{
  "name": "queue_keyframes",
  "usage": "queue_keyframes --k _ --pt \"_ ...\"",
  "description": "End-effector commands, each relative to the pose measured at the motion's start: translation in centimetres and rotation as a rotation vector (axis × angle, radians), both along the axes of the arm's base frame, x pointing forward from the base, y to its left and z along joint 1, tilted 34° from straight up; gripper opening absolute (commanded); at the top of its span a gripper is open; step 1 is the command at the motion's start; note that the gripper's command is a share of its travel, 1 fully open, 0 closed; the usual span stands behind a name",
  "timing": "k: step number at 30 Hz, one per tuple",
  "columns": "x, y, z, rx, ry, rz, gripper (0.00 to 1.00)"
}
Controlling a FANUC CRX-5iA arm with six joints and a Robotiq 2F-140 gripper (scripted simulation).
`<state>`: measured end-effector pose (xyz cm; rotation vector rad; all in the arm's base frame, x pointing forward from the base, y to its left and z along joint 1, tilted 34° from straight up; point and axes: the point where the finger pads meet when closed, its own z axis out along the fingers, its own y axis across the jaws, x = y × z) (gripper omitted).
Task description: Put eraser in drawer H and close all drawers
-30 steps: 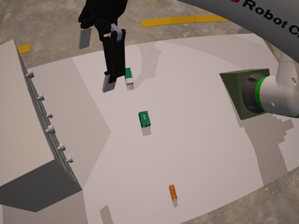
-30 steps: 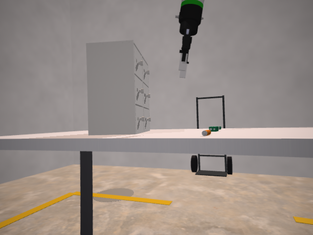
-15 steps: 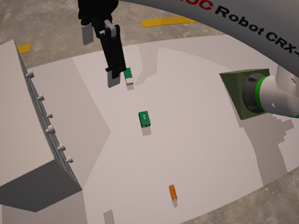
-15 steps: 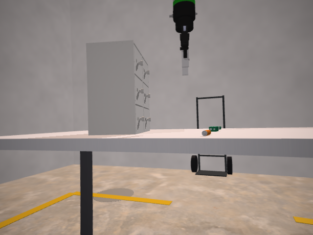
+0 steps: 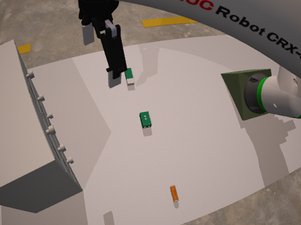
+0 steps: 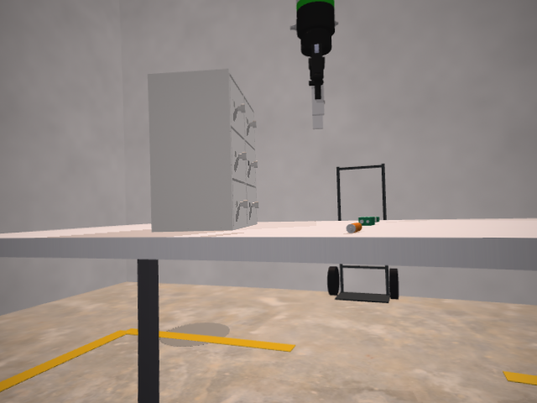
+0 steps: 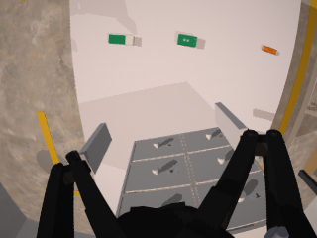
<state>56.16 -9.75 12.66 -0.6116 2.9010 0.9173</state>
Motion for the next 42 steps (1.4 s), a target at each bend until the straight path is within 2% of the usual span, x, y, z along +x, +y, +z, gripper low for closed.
queue_keyframes --k 1,21,28,30,37,42 --pt "0.0 0.0 0.0 0.000 0.000 0.000 1.00" --pt "-0.3 0.6 0.5 0.000 0.000 0.000 1.00" --pt "-2.1 4.1 3.0 0.000 0.000 0.000 1.00" --pt "-2.1 4.1 3.0 0.000 0.000 0.000 1.00" --pt "-4.6 9.0 6.6 0.000 0.000 0.000 1.00" --pt "-5.7 11.2 8.2 0.000 0.000 0.000 1.00"
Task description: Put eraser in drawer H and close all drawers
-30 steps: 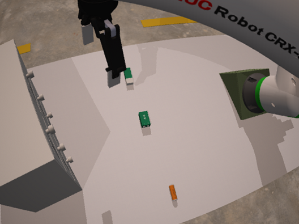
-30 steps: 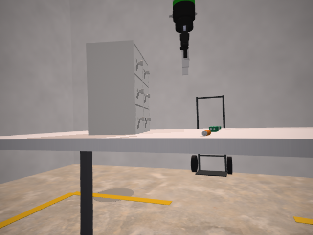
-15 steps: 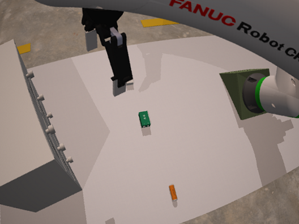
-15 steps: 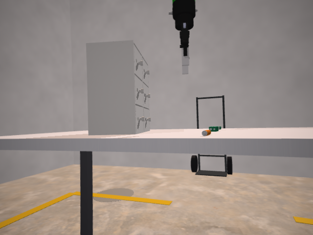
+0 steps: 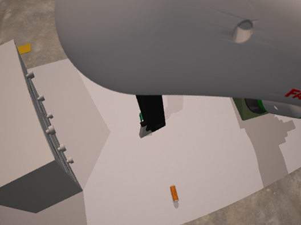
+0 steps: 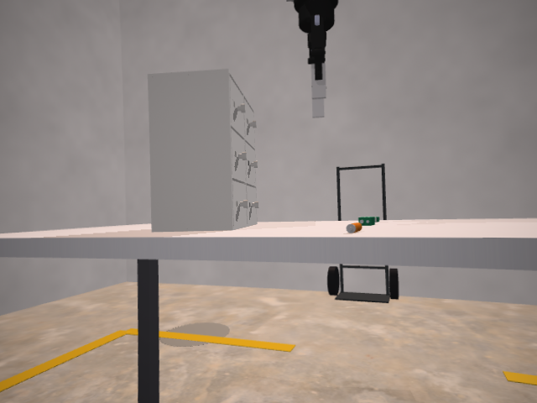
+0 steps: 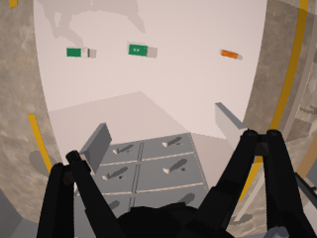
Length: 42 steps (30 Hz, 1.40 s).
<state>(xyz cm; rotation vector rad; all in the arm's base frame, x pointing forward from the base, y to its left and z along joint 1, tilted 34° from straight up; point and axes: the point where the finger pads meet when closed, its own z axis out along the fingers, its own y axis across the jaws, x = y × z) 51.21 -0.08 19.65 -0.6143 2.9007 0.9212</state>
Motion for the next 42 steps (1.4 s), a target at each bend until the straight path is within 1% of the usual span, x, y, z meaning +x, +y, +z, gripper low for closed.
queue_keyframes --k 1,13,22,29,37,39,42 --pt "-0.9 1.8 1.4 -0.002 -0.002 -0.002 1.00" --pt "-0.9 2.1 1.5 0.001 -0.007 -0.006 1.00" --pt "-0.5 2.5 1.2 0.023 -0.051 -0.039 1.00" --pt "0.5 3.6 0.4 0.076 -0.155 -0.114 1.00" --pt "2.3 5.5 -1.0 0.175 -0.348 -0.255 1.00" --pt "2.3 5.5 -1.0 0.175 -0.348 -0.255 1.00" --pt "3.1 6.4 -1.7 0.220 -0.439 -0.322 1.00"
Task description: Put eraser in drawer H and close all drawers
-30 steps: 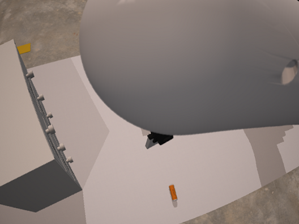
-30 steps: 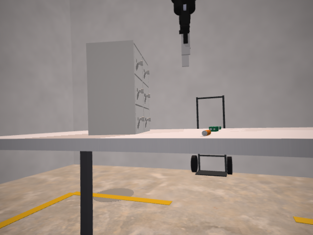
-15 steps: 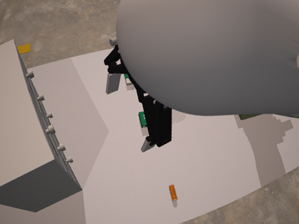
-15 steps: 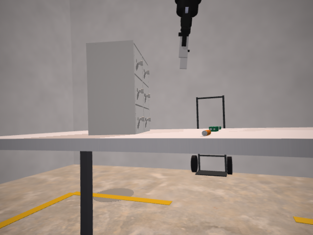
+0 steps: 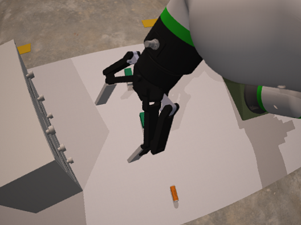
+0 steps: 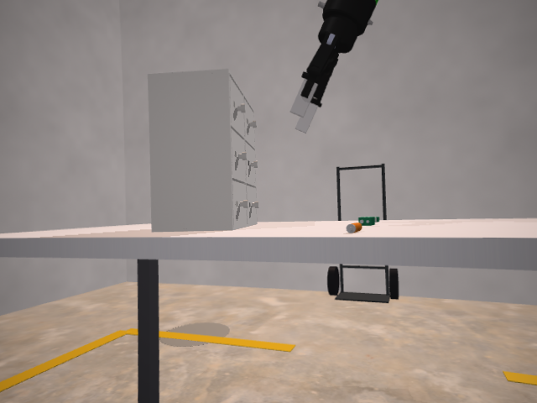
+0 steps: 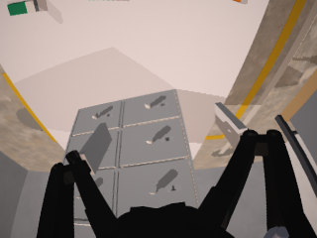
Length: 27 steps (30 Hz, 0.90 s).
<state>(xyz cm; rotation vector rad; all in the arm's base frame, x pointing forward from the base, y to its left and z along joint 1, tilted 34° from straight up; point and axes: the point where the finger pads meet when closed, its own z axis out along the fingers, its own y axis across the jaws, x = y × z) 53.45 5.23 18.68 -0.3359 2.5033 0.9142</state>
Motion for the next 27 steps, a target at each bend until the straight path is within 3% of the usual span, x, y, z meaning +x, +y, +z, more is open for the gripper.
queue_keyframes --k 1,12,27 --pt "1.2 1.4 -0.9 0.066 -0.137 -0.088 1.00" --pt "3.4 3.9 -2.7 0.186 -0.376 -0.262 1.00" --pt "4.8 5.4 -3.8 0.263 -0.529 -0.373 1.00"
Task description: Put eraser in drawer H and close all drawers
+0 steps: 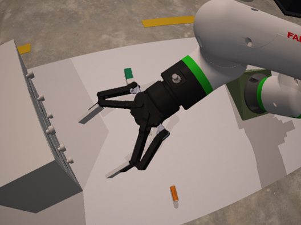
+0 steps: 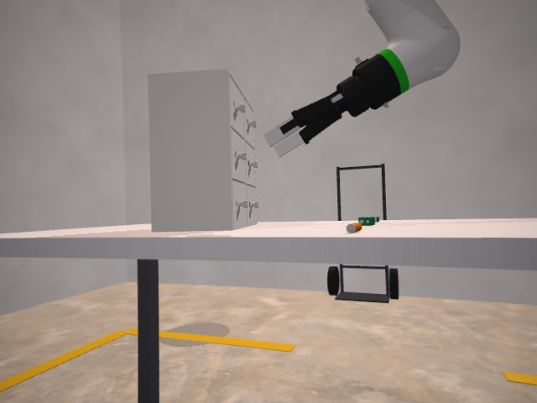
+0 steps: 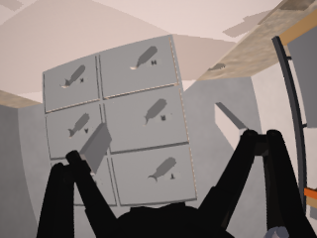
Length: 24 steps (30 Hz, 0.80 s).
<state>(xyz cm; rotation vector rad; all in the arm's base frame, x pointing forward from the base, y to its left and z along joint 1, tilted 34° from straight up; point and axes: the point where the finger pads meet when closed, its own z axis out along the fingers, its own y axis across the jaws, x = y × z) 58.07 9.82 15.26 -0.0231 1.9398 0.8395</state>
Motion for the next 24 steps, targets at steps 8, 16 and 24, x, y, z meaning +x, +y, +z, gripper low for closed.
queue_keyframes --k 8,16,24 --pt "0.56 1.20 -0.63 0.056 -0.109 -0.045 1.00" --pt "0.75 1.34 -0.75 0.064 -0.127 -0.059 1.00" --pt "0.75 1.35 -0.77 0.064 -0.128 -0.060 1.00"
